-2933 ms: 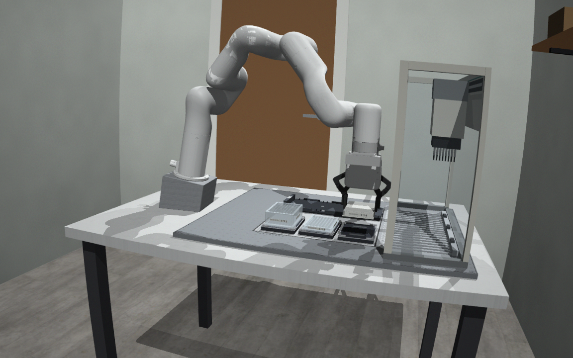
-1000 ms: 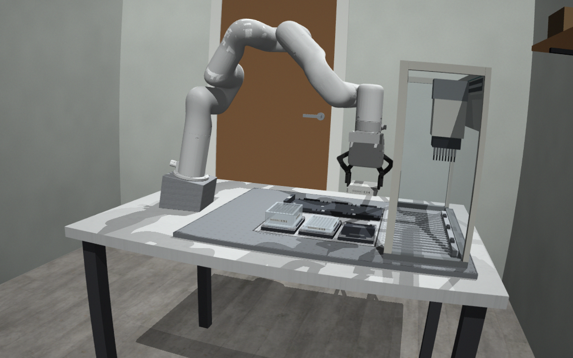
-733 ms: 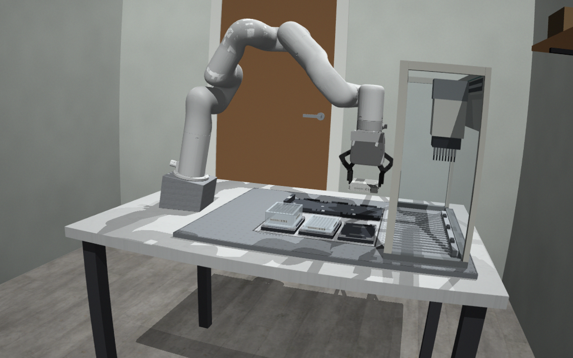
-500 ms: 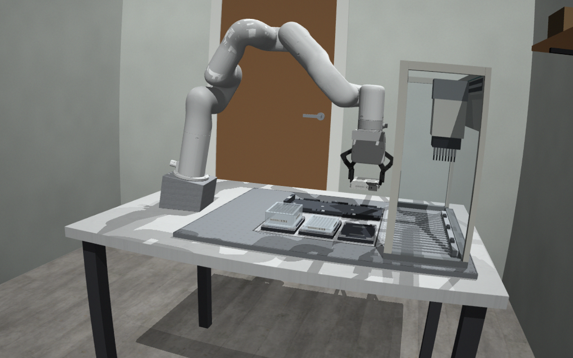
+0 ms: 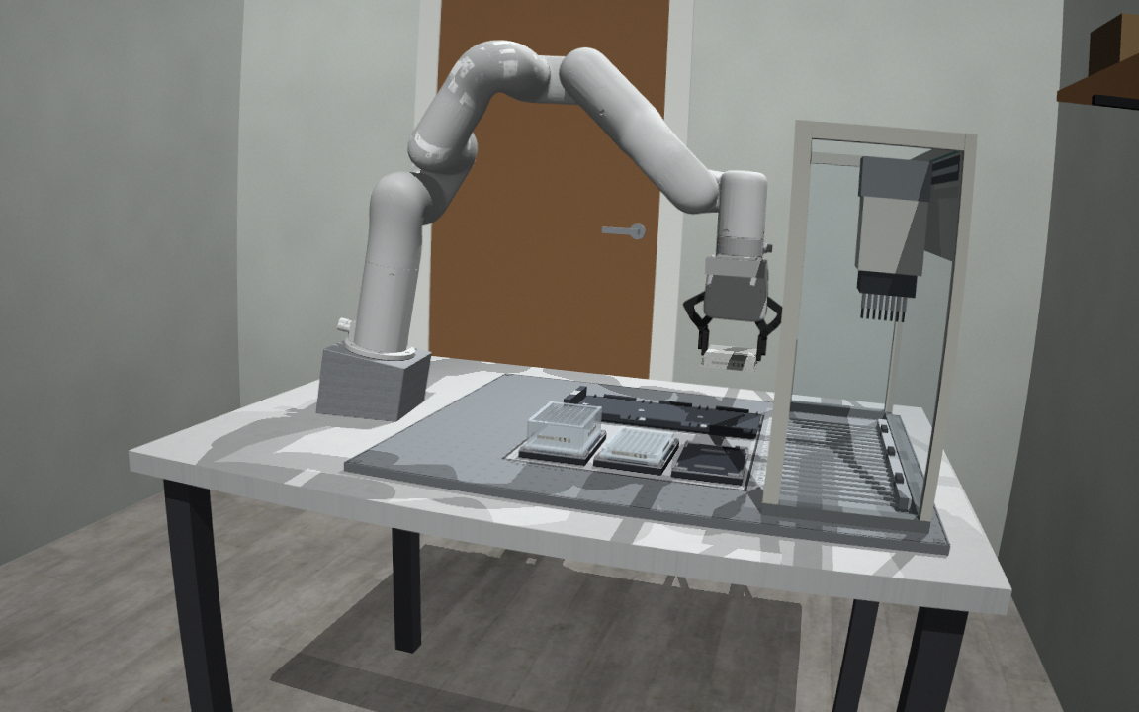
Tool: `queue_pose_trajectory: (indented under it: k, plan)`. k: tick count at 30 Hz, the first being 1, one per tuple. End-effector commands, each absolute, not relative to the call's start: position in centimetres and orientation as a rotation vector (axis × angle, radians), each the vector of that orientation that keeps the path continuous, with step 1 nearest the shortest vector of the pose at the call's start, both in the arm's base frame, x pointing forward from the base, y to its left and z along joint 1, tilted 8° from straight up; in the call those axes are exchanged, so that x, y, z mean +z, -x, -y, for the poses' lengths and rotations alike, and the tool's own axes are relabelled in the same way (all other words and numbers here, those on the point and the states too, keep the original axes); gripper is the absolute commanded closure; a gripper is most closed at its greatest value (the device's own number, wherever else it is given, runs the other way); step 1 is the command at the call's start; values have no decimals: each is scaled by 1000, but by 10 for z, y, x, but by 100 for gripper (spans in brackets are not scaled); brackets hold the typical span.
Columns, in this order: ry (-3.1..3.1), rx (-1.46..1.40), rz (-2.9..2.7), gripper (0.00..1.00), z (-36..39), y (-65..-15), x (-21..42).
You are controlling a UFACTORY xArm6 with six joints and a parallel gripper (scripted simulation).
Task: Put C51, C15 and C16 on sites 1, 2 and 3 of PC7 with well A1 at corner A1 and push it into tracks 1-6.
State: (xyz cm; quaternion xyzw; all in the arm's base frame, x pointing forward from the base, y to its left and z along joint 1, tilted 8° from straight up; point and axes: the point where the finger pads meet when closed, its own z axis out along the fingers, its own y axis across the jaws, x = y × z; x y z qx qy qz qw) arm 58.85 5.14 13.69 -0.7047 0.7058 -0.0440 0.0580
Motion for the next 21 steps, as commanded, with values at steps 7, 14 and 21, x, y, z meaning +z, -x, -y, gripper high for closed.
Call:
queue_pose_trajectory:
  k: [7,14,21]
  plan:
    - [2132,-139,-2137,100,-100,-590,140]
    - [2132,-139,-2137,100,-107,-591,140]
    - [2132,-139,-2137,100,-107,-591,140]
